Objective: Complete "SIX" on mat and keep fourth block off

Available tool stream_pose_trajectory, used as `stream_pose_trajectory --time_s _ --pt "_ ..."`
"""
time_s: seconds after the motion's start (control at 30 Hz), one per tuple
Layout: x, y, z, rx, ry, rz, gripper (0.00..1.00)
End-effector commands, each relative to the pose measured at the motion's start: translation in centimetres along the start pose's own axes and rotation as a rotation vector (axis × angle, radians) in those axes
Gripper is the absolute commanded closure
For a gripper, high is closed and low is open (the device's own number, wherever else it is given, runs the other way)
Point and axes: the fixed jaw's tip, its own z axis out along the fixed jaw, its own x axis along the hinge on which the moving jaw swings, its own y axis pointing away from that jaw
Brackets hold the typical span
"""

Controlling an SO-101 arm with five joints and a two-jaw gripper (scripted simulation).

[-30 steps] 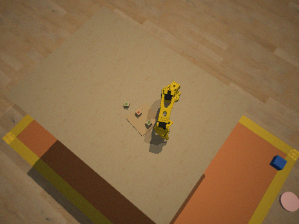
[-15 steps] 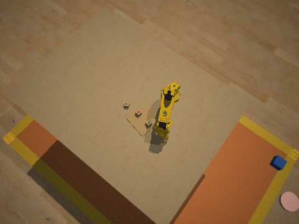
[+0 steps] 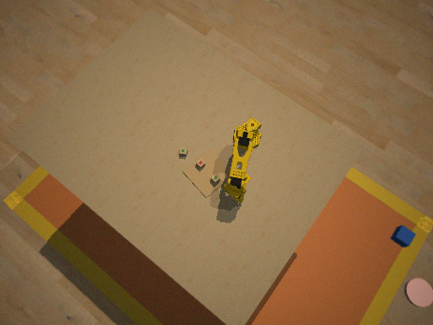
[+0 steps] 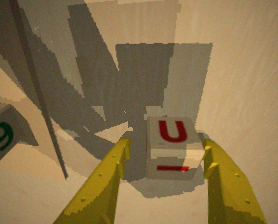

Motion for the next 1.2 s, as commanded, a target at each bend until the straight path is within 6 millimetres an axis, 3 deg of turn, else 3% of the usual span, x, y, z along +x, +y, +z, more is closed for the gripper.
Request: stream_pose_trajectory --time_s 0.0,0.53,0.97,1.17 --pt "0.82 -0.71 -1.25 0.033 0.061 -0.001 0.77" --pt "0.8 -1.23 -1.26 0.034 0.061 -0.001 0.86" --pt "0.8 -1.3 -1.26 0.034 0.061 -0.001 0.87" --pt "0.8 -1.3 -1.26 0.034 0.061 -0.001 0.94"
